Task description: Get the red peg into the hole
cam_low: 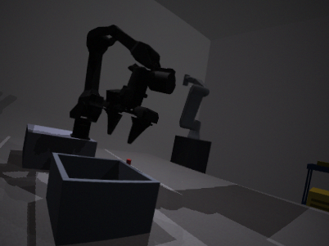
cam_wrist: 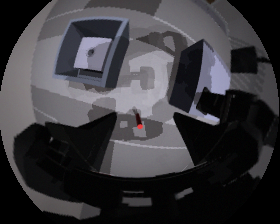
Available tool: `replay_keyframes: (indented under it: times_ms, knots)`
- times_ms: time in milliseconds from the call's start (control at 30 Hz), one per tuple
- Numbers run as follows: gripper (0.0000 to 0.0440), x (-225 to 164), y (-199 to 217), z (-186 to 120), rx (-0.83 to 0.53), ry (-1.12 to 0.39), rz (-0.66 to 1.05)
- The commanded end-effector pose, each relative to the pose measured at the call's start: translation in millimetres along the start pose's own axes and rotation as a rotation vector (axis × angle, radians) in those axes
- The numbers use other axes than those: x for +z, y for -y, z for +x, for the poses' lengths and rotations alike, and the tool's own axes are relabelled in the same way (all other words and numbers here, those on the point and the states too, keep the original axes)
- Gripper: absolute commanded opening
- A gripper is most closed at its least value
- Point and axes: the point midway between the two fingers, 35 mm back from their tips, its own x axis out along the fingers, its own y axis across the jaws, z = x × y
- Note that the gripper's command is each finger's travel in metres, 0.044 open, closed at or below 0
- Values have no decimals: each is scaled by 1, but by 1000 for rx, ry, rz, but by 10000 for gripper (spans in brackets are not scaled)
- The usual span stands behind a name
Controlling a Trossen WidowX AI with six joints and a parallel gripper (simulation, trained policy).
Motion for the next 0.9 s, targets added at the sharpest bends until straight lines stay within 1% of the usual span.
replay_keyframes:
  times_ms: [0,267,733,800,867]
  knots:
    - [440,-8,1,9,-23,-4,-5]
    - [440,-24,-6,36,-26,-12,-34]
    - [438,-48,-16,86,37,-45,-69]
    - [429,-50,-15,91,40,-49,-75]
    - [399,-53,-14,95,38,-53,-80]
